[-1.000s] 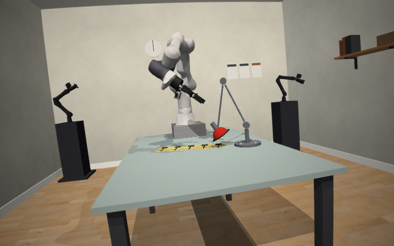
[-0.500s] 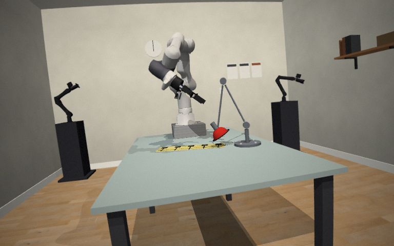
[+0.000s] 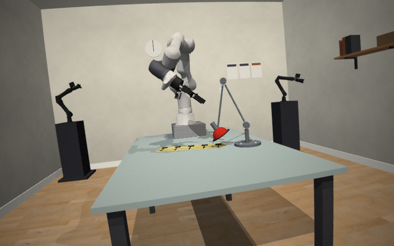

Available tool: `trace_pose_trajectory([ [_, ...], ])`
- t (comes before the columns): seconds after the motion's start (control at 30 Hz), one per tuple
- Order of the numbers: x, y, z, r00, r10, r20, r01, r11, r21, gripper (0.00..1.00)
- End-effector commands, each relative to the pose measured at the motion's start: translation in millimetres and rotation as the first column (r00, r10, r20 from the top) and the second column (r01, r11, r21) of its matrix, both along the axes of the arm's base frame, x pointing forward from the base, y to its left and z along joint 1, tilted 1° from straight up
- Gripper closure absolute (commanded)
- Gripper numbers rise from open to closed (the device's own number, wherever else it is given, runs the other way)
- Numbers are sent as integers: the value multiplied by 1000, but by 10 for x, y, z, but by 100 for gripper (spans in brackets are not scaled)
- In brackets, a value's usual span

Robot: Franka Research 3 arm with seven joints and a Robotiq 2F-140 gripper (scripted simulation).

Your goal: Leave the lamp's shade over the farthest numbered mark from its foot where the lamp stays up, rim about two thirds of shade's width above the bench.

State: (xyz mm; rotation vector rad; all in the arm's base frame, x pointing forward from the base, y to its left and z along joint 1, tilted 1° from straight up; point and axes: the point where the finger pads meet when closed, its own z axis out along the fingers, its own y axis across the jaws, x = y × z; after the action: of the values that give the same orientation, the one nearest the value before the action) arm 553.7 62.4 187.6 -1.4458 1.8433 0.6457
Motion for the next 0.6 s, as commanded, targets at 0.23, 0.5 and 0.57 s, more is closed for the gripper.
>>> trace_pose_trajectory([
  [0.23, 0, -1, 1, 1000, 0, 0, 0, 1000, 0, 0],
  [0.5, 1, 0, 1, 1000, 0, 0, 0, 1000, 0, 0],
  [0.57, 4, 22, -16, 1000, 0, -1, 0, 1000, 0, 0],
])
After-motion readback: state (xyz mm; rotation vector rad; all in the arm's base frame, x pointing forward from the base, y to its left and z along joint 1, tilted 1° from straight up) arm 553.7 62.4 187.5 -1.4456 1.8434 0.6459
